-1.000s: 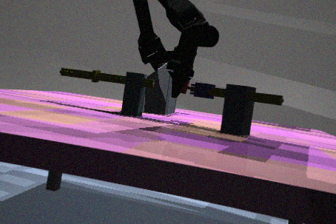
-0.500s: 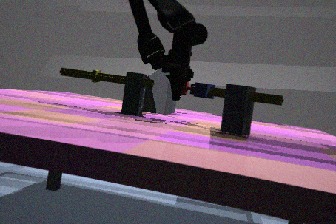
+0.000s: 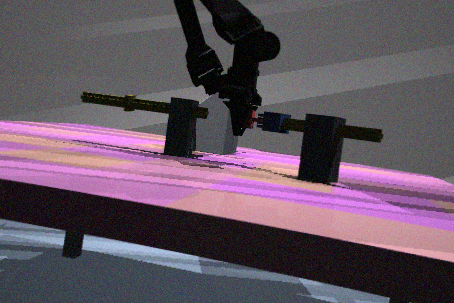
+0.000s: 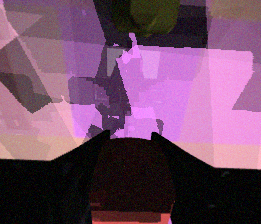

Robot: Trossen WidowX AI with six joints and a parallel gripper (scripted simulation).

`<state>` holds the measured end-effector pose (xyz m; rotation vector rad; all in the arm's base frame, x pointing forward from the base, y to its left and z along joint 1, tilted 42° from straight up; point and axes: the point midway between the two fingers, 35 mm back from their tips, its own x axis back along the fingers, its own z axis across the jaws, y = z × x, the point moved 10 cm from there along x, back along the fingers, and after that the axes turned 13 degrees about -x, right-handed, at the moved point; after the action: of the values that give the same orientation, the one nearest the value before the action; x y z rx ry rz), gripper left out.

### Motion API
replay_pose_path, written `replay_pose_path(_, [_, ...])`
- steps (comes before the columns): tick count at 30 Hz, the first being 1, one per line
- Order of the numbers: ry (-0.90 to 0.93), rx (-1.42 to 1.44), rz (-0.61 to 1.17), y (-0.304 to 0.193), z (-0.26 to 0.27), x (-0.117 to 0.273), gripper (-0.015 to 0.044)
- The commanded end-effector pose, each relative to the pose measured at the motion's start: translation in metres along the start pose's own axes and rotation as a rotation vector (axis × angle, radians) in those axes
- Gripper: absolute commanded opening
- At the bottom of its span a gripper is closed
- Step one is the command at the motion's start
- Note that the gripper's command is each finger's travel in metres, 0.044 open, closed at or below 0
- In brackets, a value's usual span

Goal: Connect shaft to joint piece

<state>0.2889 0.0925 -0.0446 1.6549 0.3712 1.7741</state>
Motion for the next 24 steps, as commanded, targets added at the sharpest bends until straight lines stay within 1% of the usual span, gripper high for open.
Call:
replay_pose_path(1, [0.001,0.000,-0.001,-0.0001,0.0002,0.0002,0.0131])
replay_pose_path(2, [0.001,0.000,-0.001,-0.0001,0.0002,0.0002,0.0147])
replay_pose_path(4, [0.001,0.000,-0.001,-0.0001,0.0002,0.0002,0.0147])
replay_pose_path(15, [0.001,0.000,-0.001,-0.0001,0.0002,0.0002,0.0436])
replay_pose_path(24, [0.001,0.000,-0.001,-0.0001,0.0002,0.0002,0.0440])
